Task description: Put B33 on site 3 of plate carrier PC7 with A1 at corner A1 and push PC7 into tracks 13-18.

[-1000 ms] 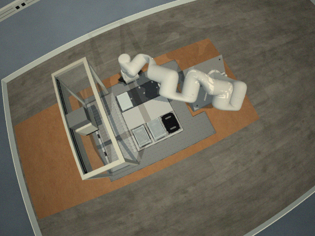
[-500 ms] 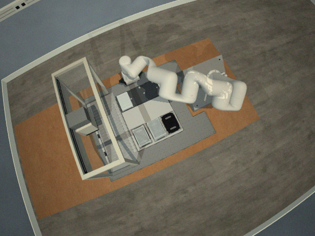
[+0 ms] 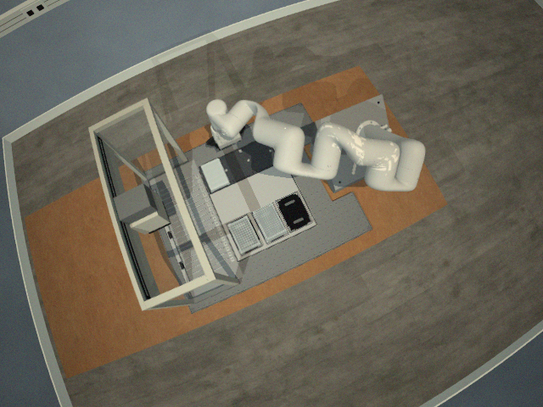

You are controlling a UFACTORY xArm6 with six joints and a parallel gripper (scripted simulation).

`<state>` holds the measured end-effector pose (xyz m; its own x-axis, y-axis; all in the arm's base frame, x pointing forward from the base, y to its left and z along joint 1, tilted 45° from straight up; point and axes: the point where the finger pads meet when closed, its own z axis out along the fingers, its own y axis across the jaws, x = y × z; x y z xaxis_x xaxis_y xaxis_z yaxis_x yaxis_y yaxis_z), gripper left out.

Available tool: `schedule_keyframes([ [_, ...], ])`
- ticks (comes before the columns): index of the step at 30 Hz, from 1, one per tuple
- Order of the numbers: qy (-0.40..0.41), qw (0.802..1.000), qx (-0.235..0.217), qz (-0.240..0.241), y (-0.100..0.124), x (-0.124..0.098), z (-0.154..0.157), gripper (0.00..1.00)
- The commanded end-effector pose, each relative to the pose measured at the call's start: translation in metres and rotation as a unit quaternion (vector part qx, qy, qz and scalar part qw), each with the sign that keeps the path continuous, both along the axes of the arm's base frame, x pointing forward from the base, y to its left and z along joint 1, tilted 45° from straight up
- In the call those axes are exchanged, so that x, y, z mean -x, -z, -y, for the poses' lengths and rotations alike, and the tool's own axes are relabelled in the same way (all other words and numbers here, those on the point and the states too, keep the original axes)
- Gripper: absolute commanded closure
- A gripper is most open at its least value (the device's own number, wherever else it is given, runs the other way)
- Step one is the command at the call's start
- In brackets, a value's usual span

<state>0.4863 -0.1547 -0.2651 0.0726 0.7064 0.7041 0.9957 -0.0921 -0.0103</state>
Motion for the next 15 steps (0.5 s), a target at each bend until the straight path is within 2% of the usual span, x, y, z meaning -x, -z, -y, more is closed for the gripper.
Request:
schedule_keyframes([
  [1,0.001,1.0,0.001,0.002,0.0008,-0.0019,0.0,0.0],
  [15,0.001,1.0,0.001,0.002,0.0037,-0.0021,-0.0028,0.0],
])
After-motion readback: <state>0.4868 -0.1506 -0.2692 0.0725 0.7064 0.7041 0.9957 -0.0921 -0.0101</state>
